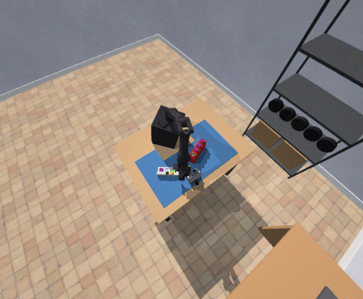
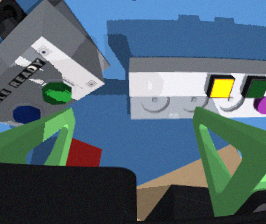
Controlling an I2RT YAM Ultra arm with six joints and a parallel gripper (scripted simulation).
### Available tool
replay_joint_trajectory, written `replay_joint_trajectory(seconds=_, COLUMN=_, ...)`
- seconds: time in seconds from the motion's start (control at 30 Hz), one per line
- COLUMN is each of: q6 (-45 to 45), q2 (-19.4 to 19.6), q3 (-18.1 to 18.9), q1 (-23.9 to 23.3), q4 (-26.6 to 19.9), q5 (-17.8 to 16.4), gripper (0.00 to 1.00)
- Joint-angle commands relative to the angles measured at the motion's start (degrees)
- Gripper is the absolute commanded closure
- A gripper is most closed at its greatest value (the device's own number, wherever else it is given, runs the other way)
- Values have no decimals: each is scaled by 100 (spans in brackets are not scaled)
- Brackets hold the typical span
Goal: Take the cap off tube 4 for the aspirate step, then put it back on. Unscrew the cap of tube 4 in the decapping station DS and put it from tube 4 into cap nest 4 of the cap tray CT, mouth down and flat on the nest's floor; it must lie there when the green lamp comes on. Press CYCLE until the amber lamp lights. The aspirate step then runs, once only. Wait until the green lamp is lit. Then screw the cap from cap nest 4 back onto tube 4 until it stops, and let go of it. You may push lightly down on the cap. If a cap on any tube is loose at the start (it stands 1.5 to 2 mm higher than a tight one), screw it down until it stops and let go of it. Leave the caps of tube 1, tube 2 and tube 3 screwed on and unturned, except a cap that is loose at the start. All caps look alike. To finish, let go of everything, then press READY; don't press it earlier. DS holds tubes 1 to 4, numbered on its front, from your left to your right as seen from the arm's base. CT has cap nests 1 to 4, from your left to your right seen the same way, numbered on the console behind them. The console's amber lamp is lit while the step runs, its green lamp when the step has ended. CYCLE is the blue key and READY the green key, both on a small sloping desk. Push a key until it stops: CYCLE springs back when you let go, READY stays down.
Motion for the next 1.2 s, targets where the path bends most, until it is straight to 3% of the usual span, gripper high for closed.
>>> replay_joint_trajectory(seconds=0.0, q6=-389, q2=49, q3=-25, q1=-360, q4=133, q5=-36, gripper=0)
replay_joint_trajectory(seconds=0.3, q6=-1423, q2=455, q3=241, q1=-1383, q4=104, q5=-107, gripper=0)
replay_joint_trajectory(seconds=0.4, q6=-1523, q2=505, q3=292, q1=-1482, q4=86, q5=-112, gripper=0)
replay_joint_trajectory(seconds=1.17, q6=-1524, q2=505, q3=292, q1=-1482, q4=86, q5=-112, gripper=0)
